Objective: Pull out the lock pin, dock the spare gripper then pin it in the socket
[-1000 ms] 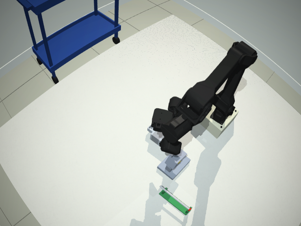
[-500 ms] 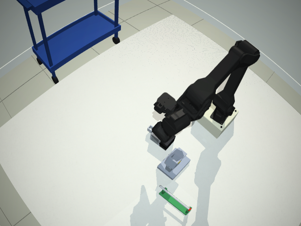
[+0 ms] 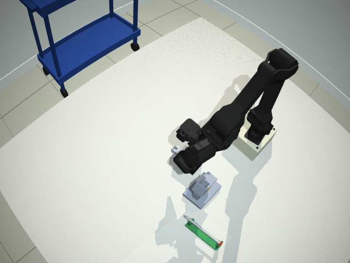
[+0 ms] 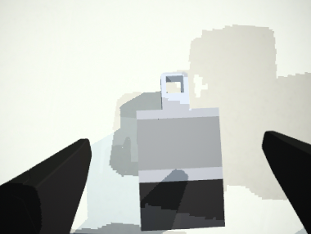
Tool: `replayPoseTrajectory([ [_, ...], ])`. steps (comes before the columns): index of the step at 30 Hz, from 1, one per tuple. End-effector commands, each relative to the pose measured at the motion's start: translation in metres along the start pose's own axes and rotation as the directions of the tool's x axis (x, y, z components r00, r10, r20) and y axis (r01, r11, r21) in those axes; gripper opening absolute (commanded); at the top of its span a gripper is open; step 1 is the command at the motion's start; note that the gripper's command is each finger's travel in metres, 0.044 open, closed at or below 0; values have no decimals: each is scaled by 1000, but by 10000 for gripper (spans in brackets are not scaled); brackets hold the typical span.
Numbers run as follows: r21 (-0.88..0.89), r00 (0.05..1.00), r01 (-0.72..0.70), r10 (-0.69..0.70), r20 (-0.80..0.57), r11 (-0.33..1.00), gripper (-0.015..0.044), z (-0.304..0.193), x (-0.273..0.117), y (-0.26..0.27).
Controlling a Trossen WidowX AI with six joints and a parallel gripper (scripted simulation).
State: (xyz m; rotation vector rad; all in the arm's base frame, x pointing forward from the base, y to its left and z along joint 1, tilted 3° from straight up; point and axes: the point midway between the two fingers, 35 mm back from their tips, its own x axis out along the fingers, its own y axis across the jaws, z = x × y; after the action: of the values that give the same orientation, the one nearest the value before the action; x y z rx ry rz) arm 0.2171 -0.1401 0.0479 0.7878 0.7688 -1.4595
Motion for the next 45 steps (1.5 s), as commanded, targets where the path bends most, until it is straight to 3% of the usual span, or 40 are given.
replayPoseTrajectory([
  [1,-6,1000,7,-7,2,1000,440,-8,14,-4],
  [44,-7,1000,7,-7,2,1000,440,-39,64,-6],
  [45,-7,1000,7,-7,2,1000,414,-39,64,-6],
])
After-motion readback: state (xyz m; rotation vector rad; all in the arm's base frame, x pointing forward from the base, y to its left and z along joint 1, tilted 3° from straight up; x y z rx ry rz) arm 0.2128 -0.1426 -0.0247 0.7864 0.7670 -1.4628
